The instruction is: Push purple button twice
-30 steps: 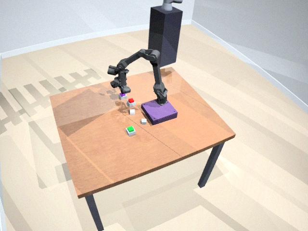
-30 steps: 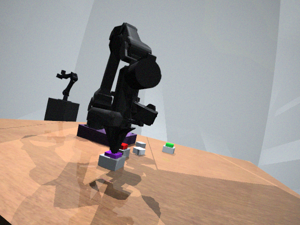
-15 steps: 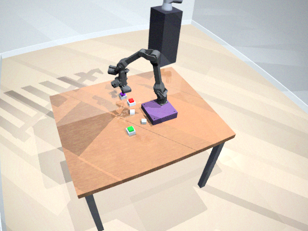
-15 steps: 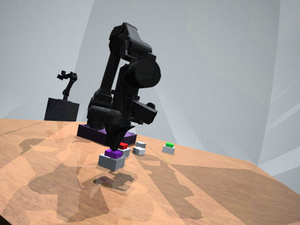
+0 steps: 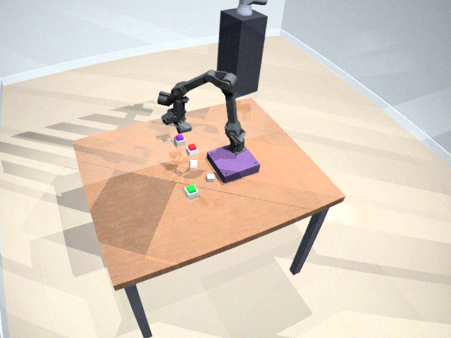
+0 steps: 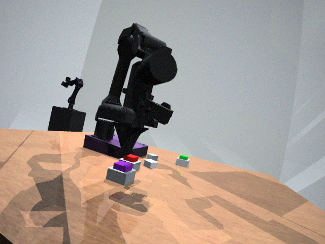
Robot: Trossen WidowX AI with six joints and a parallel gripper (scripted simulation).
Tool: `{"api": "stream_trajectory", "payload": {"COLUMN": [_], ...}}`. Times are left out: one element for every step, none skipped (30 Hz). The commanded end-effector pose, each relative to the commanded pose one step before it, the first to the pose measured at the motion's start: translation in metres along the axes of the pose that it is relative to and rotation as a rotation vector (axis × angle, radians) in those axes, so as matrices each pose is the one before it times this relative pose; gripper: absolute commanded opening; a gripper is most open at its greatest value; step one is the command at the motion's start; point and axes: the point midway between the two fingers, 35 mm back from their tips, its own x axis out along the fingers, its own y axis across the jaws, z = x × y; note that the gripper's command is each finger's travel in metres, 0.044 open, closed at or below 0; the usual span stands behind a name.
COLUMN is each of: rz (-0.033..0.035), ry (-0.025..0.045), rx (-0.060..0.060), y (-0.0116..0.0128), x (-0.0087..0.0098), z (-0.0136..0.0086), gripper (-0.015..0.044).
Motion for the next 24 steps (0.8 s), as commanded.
{"api": "stream_trajectory", "payload": {"rz": [0.00322,0.00001,0.00001,0.00001,0.00001,0.00001,0.00001,0.00001,0.00001,0.00001,0.00002,0.00001,0.00001,0.00000,0.00000,0.00000,0.00000,0.00000,0.00000,0.00000,0.00000,0.00000,0.00000,0.00000], "ry": [0.00730,0.00000,0.00000,0.00001,0.00001,0.00001,0.00001,0.00001,0.00001,0.00001,0.00001,0.00001,0.00001,0.00000,0.00000,0.00000,0.00000,0.00000,0.00000,0.00000,0.00000,0.00000,0.00000,0.00000], "rx": [0.0034,0.0000,0.0000,0.0000,0.0000,0.0000,0.0000,0.0000,0.0000,0.0000,0.0000,0.0000,0.0000,0.0000,0.0000,0.0000,0.0000,0.0000,0.0000,0.0000,0.0000,0.0000,0.0000,0.0000], "y": [0.00079,0.00000,0.00001,0.00001,0.00002,0.00003,0.00004,0.00004,0.00005,0.00006,0.00007,0.00006,0.00004,0.00001,0.00000,0.00000,0.00000,0.00000,0.00000,0.00000,0.00000,0.00000,0.00000,0.00000], "x": [0.00861,0.00165,0.00165,0.00165,0.00164,0.00164,0.00164,0.00164,0.00163,0.00163,0.00163,0.00134,0.00081,0.00027,0.00000,0.00000,0.00000,0.00000,0.00000,0.00000,0.00000,0.00000,0.00000,0.00000], "z": [-0.00152,0.00000,-0.00001,-0.00001,-0.00002,-0.00003,-0.00004,-0.00004,-0.00005,-0.00006,-0.00007,-0.00006,-0.00004,-0.00001,0.00000,0.00000,0.00000,0.00000,0.00000,0.00000,0.00000,0.00000,0.00000,0.00000], "gripper": [0.0020,0.0020,0.0020,0.0020,0.0020,0.0020,0.0020,0.0020,0.0020,0.0020,0.0020,0.0020,0.0020,0.0020,0.0020,0.0020,0.0020,0.0020,0.0020,0.0020,0.0020,0.0020,0.0020,0.0020]}}
